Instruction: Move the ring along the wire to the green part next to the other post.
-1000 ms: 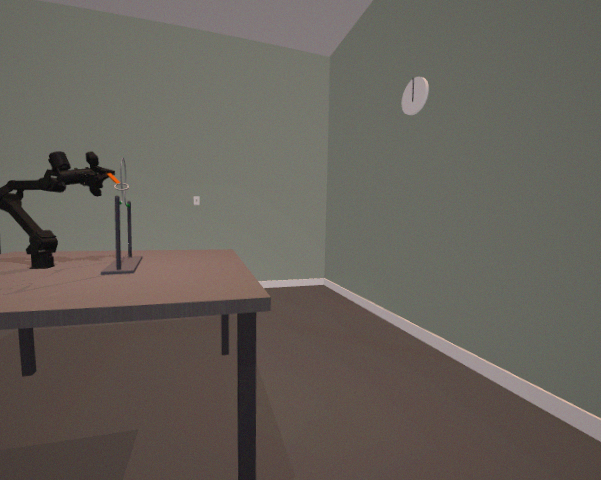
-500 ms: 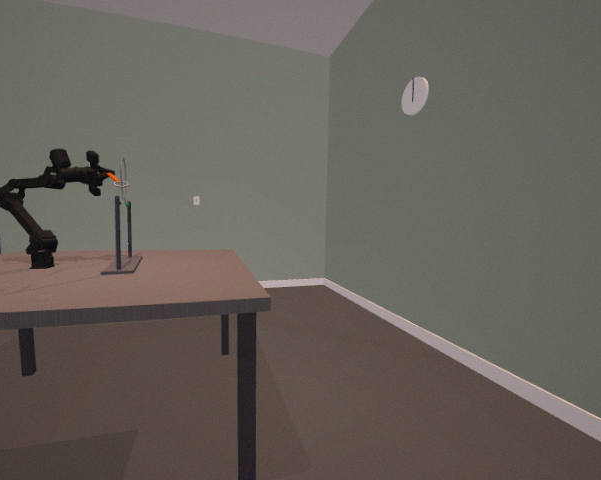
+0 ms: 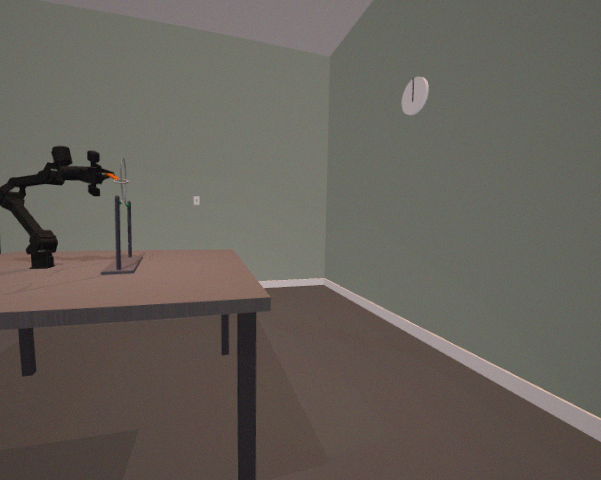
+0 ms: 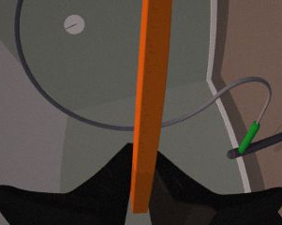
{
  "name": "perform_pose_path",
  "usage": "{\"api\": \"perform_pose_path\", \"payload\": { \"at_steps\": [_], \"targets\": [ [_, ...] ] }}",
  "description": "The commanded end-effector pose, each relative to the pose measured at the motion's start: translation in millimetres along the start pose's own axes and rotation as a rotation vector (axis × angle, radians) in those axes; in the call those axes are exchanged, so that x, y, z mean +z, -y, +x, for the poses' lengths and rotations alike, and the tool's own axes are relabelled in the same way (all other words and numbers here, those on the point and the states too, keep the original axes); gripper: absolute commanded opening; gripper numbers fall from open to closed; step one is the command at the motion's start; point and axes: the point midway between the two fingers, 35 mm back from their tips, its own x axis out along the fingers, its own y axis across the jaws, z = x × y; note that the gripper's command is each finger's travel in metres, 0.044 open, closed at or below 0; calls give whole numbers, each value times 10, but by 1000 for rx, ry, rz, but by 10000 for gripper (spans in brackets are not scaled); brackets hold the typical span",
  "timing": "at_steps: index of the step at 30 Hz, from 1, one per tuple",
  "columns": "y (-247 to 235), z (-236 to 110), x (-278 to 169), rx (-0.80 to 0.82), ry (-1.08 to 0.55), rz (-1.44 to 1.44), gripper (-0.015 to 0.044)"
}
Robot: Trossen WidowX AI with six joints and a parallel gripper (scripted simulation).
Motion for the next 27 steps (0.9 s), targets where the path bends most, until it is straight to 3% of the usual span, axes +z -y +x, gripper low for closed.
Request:
{"api": "perform_pose_path", "payload": {
  "at_steps": [1, 27],
  "targets": [
    [-14, 0, -25, -21, -4, -48, -150],
    [49, 1, -18, -141, 8, -232, -150]
  ]
}}
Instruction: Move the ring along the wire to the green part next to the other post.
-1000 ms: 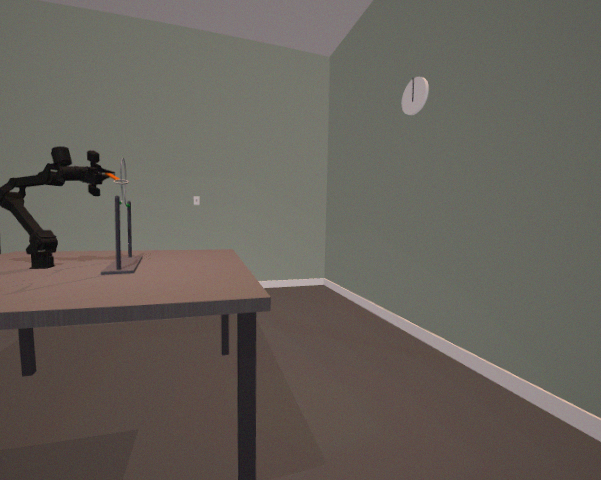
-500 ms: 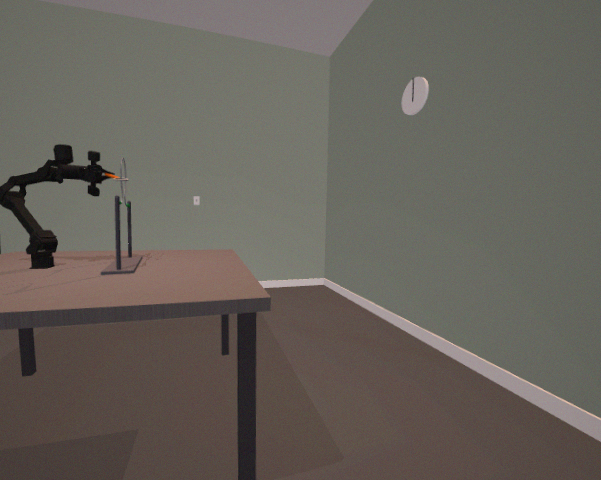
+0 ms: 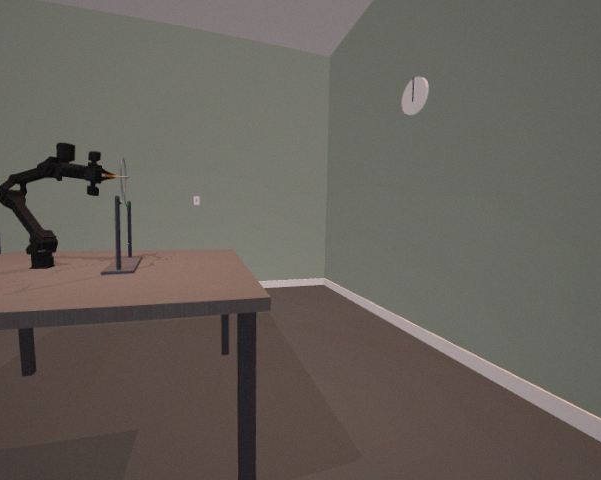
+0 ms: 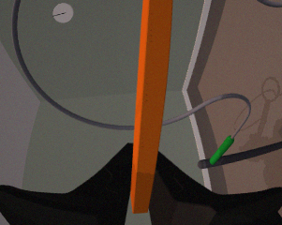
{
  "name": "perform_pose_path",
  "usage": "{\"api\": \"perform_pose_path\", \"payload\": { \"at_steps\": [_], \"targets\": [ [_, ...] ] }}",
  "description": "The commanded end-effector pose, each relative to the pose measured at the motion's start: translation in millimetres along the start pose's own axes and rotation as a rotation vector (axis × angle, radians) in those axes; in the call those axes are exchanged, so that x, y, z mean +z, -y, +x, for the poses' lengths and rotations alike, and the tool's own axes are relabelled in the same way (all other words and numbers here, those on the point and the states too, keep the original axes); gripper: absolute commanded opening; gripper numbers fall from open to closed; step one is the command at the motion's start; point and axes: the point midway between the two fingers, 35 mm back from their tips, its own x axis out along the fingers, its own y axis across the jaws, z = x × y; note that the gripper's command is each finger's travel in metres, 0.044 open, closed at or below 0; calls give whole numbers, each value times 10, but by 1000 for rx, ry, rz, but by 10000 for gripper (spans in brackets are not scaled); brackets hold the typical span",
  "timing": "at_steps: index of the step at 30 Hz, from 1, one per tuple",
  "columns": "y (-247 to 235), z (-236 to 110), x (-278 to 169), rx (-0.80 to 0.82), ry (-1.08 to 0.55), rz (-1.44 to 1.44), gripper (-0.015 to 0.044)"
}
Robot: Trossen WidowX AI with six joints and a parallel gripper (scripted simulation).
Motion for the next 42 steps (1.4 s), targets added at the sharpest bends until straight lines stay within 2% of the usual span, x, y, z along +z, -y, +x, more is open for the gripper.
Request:
{"api": "perform_pose_path", "payload": {
  "at_steps": [1, 42],
  "targets": [
    [-19, -2, -17, -17, -3, -43, -150],
    [75, -1, -4, -206, 25, -316, -150]
  ]
}}
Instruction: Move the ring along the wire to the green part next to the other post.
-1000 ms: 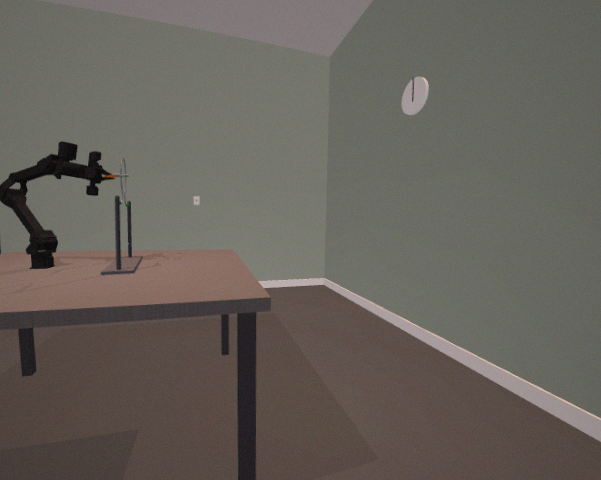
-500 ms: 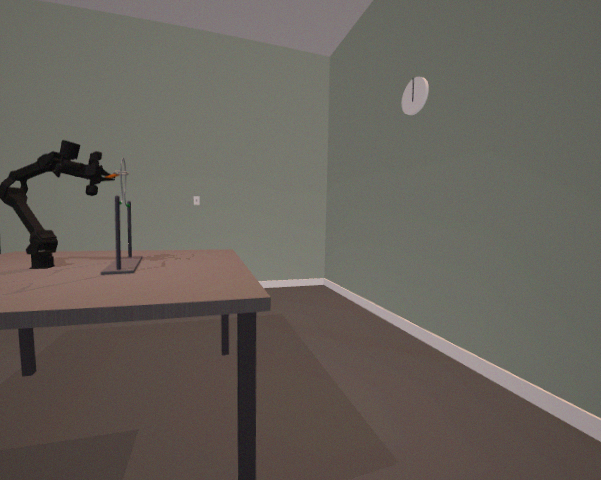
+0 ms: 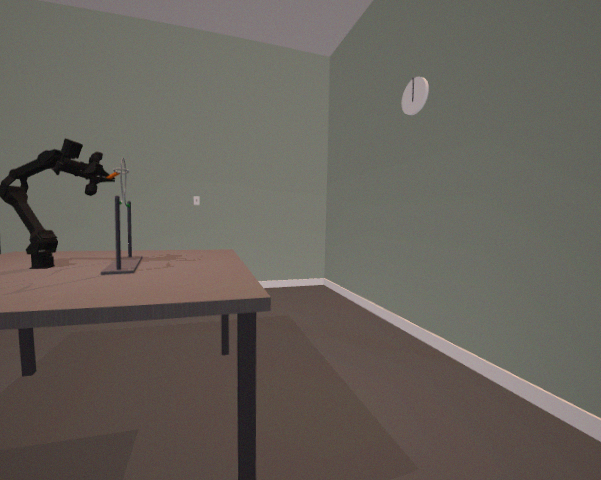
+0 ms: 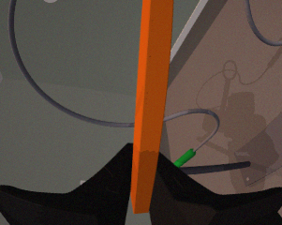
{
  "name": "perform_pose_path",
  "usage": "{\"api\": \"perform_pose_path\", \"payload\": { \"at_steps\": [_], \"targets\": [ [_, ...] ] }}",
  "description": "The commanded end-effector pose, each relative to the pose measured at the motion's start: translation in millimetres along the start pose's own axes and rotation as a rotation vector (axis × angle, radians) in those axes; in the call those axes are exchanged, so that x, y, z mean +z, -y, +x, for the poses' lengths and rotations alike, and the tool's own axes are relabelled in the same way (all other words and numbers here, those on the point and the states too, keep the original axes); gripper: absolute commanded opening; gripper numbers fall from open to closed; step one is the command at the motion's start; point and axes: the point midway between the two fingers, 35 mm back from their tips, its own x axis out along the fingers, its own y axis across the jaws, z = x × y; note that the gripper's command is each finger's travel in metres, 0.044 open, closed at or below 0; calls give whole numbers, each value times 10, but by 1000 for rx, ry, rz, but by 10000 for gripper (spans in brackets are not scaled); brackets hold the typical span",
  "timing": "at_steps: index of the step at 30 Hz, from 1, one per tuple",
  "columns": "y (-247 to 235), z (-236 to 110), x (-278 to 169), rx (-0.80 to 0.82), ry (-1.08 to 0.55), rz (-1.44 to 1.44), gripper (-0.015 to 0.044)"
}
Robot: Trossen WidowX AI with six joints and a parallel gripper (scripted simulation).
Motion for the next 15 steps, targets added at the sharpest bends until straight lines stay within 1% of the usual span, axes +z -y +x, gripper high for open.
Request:
{"api": "perform_pose_path", "payload": {
  "at_steps": [1, 15],
  "targets": [
    [-15, -6, 5, -21, 8, -43, -150],
    [29, -3, 8, -101, 24, -165, -150]
  ]
}}
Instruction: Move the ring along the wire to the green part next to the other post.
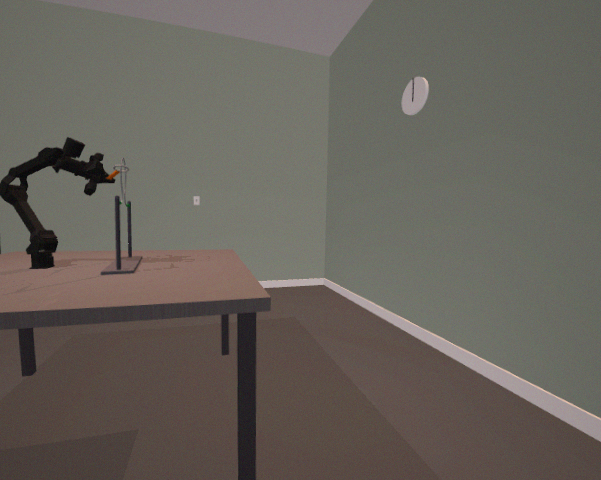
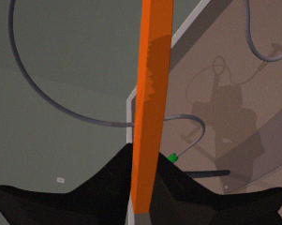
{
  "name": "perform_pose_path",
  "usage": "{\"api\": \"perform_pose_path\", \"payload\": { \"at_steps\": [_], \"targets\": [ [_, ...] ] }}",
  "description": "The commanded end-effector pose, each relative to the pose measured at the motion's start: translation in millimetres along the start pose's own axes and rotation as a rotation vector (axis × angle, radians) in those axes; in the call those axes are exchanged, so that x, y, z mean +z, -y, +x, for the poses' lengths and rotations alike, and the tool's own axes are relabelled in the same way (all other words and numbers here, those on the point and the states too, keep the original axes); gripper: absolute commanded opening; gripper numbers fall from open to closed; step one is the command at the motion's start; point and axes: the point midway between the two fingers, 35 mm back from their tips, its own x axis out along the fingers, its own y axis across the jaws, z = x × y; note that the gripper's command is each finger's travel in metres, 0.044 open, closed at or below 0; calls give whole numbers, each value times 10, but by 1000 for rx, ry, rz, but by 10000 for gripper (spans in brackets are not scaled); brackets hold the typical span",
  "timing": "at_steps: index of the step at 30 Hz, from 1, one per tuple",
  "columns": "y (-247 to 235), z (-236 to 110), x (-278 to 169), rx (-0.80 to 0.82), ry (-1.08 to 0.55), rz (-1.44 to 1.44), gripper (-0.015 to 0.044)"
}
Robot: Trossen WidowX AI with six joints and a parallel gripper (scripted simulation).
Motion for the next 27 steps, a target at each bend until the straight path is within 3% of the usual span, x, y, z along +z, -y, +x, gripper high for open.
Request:
{"api": "perform_pose_path", "payload": {
  "at_steps": [1, 27],
  "targets": [
    [-10, -8, 8, -24, 10, -51, -150],
    [71, -4, 18, -161, 41, -275, -150]
  ]
}}
